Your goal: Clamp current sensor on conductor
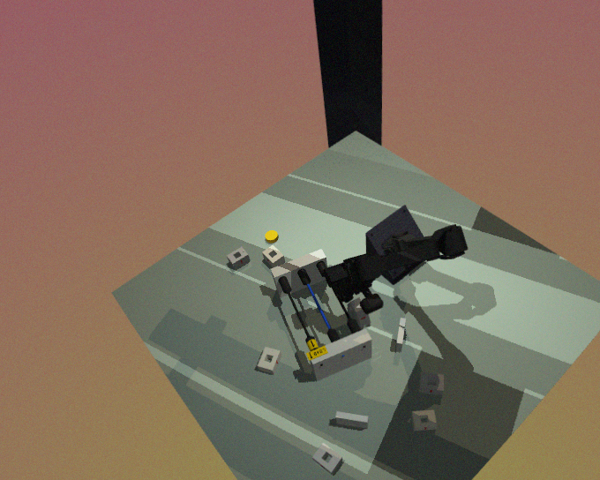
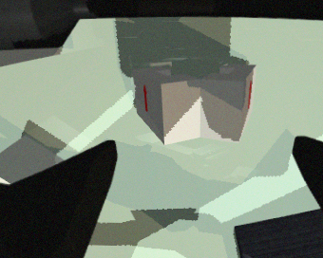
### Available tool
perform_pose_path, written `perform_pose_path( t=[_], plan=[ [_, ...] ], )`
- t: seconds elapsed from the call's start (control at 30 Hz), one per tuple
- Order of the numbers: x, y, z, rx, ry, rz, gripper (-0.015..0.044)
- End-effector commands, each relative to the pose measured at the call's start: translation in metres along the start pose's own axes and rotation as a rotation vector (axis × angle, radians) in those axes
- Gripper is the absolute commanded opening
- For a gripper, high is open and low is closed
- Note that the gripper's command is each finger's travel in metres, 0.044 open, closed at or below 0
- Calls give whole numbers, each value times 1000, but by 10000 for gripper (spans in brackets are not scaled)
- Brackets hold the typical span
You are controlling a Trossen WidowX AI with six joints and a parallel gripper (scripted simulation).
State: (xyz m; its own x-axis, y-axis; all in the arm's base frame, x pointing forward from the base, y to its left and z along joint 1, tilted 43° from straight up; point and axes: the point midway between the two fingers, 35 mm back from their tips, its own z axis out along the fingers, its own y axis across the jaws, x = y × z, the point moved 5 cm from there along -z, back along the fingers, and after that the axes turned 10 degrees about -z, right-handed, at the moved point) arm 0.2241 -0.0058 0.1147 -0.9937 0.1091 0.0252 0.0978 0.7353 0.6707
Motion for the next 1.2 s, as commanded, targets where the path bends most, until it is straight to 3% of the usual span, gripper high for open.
perform_pose_path(
  t=[0.0,0.7,0.9,1.17],
  plan=[
    [0,1,8,-5,3,2,440],
    [3,2,39,-10,4,2,440],
    [2,1,35,-3,0,-2,282],
    [2,1,35,-3,0,-2,229]
  ],
)
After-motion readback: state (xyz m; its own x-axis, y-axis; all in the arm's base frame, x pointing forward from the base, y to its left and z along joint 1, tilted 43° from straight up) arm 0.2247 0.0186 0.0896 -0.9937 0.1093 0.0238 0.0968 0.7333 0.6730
